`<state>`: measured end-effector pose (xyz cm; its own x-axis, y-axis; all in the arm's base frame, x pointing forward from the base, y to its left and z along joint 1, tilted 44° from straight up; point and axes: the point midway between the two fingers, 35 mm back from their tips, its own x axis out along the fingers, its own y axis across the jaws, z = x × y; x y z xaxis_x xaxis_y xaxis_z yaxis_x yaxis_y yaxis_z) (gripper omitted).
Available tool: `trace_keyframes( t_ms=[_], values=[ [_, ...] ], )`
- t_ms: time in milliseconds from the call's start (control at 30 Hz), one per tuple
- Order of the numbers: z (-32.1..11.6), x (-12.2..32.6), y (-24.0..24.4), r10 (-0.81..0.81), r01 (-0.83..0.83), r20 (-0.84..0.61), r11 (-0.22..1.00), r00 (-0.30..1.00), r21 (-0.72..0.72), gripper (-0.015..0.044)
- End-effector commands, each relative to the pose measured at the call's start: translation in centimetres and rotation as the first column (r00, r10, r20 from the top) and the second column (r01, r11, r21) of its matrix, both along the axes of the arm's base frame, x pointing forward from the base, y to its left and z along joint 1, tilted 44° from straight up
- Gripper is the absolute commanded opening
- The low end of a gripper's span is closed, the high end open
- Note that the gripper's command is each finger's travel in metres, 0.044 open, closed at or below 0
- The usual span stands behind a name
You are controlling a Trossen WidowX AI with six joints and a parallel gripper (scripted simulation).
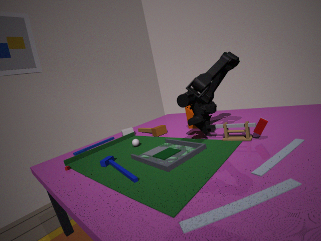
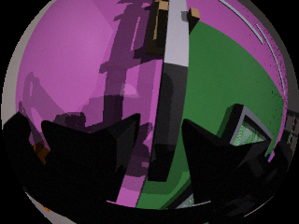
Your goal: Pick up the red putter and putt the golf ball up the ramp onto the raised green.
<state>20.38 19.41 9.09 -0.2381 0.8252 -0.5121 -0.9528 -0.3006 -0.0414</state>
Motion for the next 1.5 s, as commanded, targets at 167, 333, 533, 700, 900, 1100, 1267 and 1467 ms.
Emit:
trace_keyframes(
  t_ms=[167, 333, 533, 700, 900, 1100, 1267, 1467],
  values=[
    [0.0, 0.0, 0.0, 0.001, -0.001, 0.003, 1.000, 1.000, 0.001, 0.0026],
    [0.2, 0.1, -0.2, 0.001, -0.001, 0.004, 1.000, 1.000, -0.001, 0.0000],
    [1.5, 0.9, -1.7, -0.002, 0.002, 0.006, 1.000, 1.000, -0.012, 0.0000],
    [3.1, 1.4, -3.3, -0.003, 0.003, 0.006, 1.000, 1.000, -0.017, 0.0000],
    [5.2, 1.8, -5.3, -0.002, 0.002, 0.003, 1.000, 1.000, -0.014, 0.0000],
    [7.0, 1.9, -6.8, 0.000, 0.000, -0.001, 1.000, 1.000, -0.005, 0.0000],
    [4.8, 3.2, -8.0, -0.085, 0.079, -0.086, 0.994, 0.993, -0.075, 0.0000],
    [2.2, 5.2, -11.4, -0.240, 0.202, -0.212, 0.962, 0.947, -0.187, 0.0000]
  ],
)
